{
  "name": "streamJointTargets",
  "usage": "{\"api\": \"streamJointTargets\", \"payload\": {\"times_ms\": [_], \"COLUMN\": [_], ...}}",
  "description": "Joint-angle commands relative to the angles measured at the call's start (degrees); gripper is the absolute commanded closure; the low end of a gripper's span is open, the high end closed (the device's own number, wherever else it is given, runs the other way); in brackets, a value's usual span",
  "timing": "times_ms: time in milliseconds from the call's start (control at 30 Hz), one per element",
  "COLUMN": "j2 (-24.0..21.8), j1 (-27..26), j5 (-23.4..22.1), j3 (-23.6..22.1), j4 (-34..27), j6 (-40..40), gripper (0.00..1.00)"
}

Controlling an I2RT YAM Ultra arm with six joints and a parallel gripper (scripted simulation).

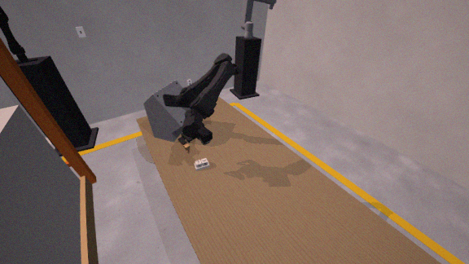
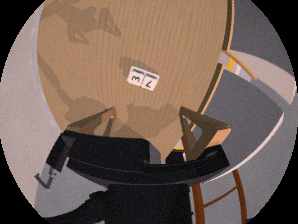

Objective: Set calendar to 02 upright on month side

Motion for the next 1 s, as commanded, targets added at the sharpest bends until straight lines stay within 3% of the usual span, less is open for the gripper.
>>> {"api": "streamJointTargets", "payload": {"times_ms": [0, 967], "j2": [-0.10, 2.63], "j1": [0.00, 5.96], "j5": [0.11, 2.28], "j3": [-0.22, -3.74], "j4": [1.83, 13.95], "j6": [-8.03, -57.29], "gripper": [0.00, 0.00]}}
